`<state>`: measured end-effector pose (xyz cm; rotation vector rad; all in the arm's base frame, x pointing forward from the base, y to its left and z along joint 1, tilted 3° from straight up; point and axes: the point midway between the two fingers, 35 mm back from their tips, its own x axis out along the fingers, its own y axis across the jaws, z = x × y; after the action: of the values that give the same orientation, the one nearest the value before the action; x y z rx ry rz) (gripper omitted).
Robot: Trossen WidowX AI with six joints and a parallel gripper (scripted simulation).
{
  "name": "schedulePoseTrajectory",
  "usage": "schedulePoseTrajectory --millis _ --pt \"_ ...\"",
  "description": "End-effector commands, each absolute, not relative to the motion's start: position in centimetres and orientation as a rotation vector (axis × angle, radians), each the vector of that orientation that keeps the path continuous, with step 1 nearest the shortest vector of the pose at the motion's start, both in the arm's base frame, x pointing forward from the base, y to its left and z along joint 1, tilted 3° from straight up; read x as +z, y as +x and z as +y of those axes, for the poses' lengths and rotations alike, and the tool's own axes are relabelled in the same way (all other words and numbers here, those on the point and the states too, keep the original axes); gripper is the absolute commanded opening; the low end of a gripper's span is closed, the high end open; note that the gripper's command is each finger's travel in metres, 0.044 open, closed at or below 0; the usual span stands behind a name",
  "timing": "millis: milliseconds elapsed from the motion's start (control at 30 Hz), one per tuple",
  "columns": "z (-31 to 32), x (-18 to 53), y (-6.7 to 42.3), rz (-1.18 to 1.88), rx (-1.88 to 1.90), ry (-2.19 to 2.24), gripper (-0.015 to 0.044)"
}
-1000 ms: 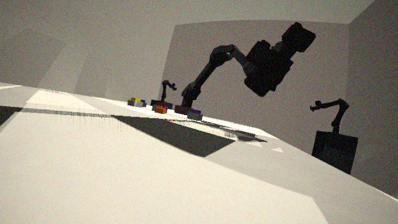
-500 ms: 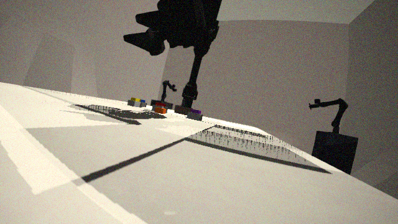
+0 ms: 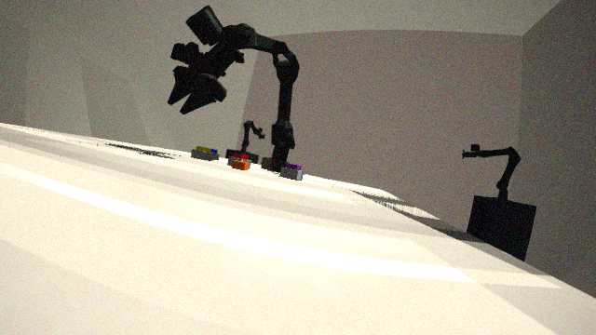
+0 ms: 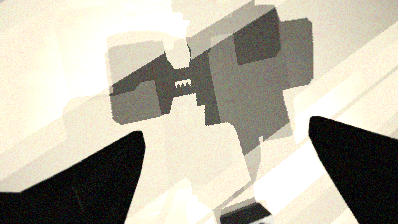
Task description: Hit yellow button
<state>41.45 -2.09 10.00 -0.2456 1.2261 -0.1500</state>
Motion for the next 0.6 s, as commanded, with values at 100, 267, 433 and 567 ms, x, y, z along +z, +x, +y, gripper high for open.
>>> schedulePoseTrajectory --millis 100,267,433,567 --pt "-7.5 10.5 33.3 1.489 0.045 -0.181 0.04" --pt "-8.9 11.2 29.4 1.57 0.151 -0.105 0.04" --pt "-8.9 11.2 29.4 1.57 0.151 -0.105 0.04" --pt "-8.9 7.2 29.6 1.57 0.151 -0.106 0.0295"
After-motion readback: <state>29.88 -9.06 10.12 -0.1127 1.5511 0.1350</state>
